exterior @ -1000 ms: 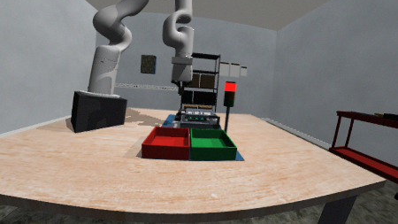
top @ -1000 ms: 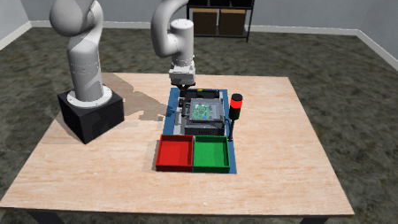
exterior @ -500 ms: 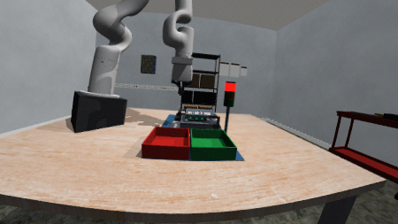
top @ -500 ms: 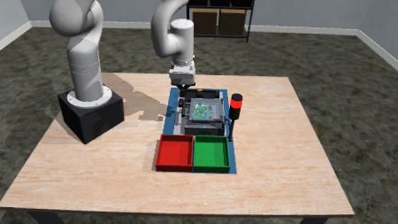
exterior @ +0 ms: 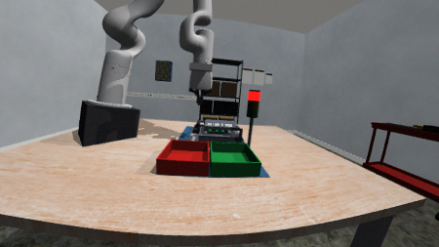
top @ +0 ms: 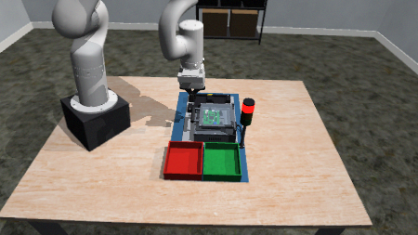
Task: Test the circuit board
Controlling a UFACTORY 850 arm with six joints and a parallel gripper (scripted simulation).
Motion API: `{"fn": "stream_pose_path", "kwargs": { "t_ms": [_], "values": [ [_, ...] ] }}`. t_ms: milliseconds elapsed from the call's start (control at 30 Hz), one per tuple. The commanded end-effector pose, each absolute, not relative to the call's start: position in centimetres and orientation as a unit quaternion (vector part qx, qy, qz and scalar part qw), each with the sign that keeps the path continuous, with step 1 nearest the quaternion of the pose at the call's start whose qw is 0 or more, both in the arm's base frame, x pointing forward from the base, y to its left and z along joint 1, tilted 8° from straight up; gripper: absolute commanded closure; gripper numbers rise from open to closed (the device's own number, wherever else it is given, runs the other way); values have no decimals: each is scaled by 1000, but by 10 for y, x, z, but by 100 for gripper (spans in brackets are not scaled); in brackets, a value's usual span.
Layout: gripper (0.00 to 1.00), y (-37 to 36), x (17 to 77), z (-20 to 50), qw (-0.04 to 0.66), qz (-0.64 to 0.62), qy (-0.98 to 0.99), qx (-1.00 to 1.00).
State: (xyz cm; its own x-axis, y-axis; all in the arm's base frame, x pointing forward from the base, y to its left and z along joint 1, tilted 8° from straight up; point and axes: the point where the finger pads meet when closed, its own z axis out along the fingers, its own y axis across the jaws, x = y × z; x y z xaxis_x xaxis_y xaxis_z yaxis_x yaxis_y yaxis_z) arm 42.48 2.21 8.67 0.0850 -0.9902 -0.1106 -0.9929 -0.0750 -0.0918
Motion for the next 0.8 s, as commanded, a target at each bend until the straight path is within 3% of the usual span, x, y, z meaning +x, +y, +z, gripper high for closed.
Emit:
{"fn": "stream_pose_path", "kwargs": {
  "t_ms": [0,767],
  "values": [
    [100,22,425,88,72,9,676,-733],
    [100,20,424,102,72,9,676,-733]
  ]
}}
